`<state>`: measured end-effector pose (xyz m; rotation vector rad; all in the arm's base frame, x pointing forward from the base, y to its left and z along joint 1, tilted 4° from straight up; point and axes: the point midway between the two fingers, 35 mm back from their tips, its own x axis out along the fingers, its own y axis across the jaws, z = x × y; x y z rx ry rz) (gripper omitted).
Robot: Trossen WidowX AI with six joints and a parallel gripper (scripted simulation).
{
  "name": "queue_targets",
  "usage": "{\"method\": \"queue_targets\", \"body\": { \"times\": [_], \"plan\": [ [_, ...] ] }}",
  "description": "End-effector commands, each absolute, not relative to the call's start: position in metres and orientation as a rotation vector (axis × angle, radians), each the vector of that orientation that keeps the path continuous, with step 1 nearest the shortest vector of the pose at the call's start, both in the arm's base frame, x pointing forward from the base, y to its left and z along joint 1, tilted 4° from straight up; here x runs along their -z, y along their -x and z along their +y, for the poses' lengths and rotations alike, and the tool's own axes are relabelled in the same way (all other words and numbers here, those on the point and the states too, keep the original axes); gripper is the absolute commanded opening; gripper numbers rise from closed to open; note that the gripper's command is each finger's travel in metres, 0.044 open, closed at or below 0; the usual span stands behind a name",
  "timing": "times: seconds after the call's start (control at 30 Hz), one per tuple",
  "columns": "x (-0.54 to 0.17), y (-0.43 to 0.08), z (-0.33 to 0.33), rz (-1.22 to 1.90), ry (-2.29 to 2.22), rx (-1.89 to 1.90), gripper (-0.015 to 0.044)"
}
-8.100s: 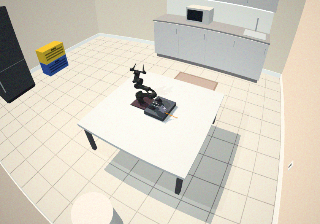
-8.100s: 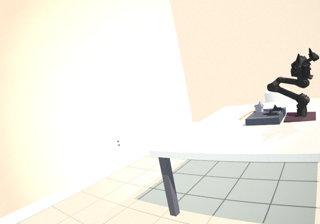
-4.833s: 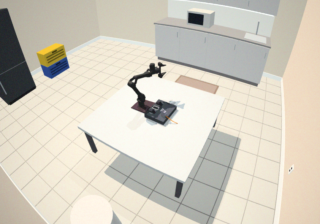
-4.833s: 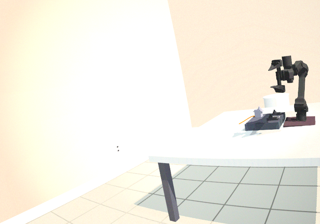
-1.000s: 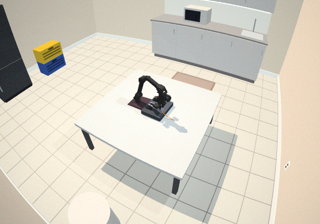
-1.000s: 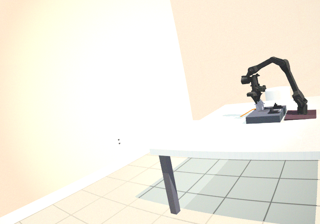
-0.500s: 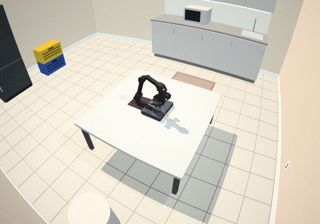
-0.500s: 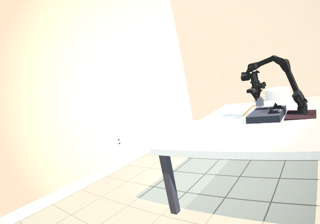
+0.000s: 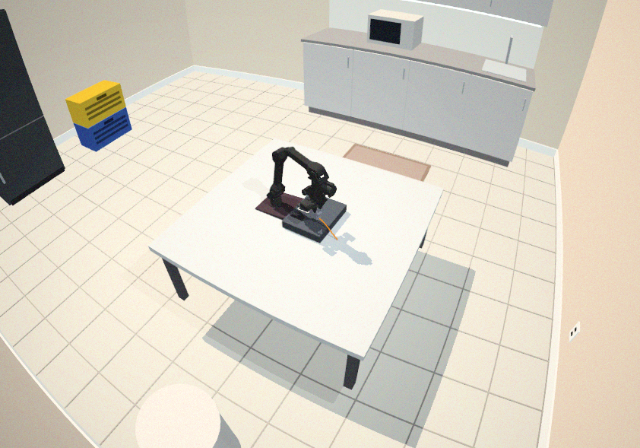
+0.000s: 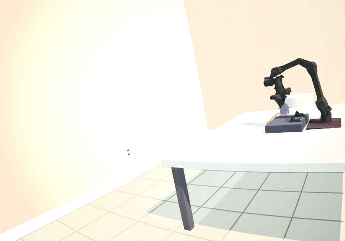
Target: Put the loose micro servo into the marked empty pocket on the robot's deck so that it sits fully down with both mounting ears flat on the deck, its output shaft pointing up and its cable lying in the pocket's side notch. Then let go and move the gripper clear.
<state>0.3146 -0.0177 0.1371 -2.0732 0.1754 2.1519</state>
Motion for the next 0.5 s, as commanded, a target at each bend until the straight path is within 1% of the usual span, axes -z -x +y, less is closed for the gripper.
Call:
{"method": "queue_targets", "body": {
  "times": [0.0, 0.2, 0.47],
  "plan": [
    [-0.139, -0.299, -0.017, 0.168, 2.082, -2.149, 0.0000],
    [-0.139, -0.296, -0.012, 0.167, 2.082, -2.149, 0.0000],
    [-0.140, -0.293, 0.024, 0.164, 2.080, -2.148, 0.0000]
  ]
}}
